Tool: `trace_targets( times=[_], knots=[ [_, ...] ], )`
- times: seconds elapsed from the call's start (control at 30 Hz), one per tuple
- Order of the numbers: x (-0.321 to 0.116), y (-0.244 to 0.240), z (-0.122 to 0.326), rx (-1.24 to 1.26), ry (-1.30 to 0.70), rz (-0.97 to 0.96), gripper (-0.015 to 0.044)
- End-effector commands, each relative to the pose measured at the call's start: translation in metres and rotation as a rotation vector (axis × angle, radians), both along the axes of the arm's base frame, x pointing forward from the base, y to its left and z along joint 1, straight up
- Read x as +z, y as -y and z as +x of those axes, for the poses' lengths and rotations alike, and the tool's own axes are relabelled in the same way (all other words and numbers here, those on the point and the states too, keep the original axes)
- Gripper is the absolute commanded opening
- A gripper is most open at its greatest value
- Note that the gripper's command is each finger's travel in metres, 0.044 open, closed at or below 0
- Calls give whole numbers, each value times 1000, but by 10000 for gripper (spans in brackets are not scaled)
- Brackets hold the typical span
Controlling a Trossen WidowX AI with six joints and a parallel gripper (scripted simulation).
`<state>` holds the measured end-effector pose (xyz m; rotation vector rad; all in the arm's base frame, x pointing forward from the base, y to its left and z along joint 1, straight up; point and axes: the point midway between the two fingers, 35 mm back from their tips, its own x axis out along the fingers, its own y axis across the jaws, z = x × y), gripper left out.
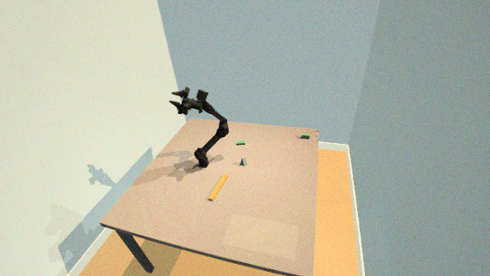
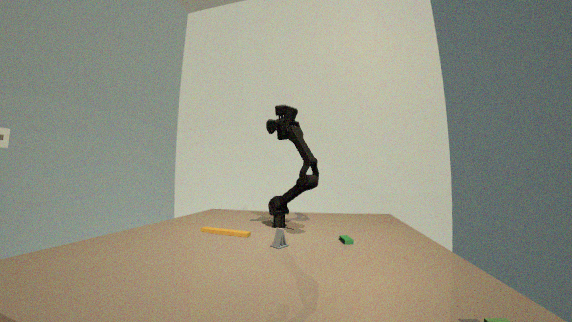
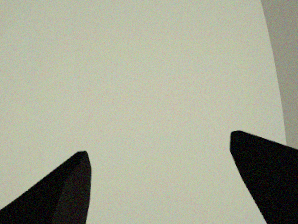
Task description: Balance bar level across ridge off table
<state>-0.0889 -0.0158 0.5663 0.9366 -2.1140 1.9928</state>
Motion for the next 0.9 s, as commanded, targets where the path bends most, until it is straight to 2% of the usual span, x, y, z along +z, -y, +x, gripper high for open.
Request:
trace_targets(
  times=[0.0, 0.43, 0.87],
  knots=[
    [-12, 29, -13, 71, 44, 77, 315],
    [-55, 115, -25, 325, 159, 294, 315],
    [-107, 190, -5, 550, 226, 547, 315]
  ],
)
